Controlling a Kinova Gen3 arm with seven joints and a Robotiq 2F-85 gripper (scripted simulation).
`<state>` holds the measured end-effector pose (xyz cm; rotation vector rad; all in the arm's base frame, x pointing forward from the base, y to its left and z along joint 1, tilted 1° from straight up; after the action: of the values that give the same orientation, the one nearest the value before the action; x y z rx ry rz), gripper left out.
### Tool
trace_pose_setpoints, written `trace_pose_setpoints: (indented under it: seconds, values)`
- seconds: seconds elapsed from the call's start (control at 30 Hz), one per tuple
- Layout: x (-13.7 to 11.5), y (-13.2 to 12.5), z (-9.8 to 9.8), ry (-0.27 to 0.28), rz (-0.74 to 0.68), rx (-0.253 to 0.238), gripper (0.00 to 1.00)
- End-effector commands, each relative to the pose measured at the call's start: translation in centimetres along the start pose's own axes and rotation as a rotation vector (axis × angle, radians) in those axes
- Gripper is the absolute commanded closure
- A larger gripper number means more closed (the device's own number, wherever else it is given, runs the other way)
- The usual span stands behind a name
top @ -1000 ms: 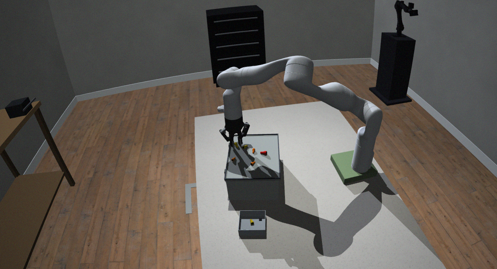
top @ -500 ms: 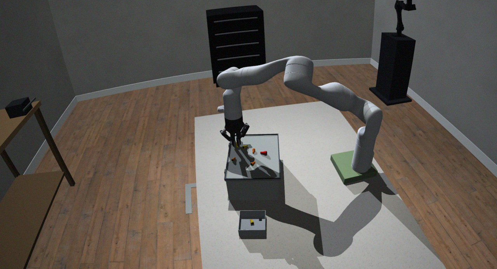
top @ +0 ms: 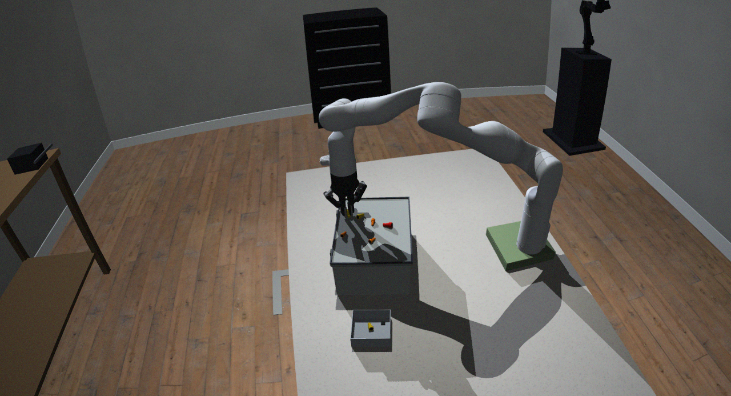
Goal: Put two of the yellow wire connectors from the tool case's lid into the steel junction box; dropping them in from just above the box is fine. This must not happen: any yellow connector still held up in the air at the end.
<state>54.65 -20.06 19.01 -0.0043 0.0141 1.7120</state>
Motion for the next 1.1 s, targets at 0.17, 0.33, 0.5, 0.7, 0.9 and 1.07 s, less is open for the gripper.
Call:
trace_pose_setpoints:
  seconds: [0.17,0.33,0.5,0.7,0.9,1.07]
  values:
    - [0.0,0.0,0.1,0.001,0.0,-0.002,0.82]
    - [0.0,0.0,0.1,0.001,0.0,-0.002,0.82]
    - [0.0,0.0,0.1,0.001,0.0,-0.002,0.82]
    - [0.0,0.0,0.7,0.001,0.0,-0.002,0.82]
    - [0.0,0.0,2.1,0.001,0.0,-0.002,0.82]
    - [0.0,0.0,4.4,0.001,0.0,-0.002,0.82]
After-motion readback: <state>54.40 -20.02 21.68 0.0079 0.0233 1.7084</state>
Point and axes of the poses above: the point where the finger pads meet when closed, its own z axis back along the fingers, its own y axis across the jaws, x = y × z, the point moved 7 cm from there along z, back along the fingers, and after that the axes turned 3 degrees about -z, right-handed, at the moved point
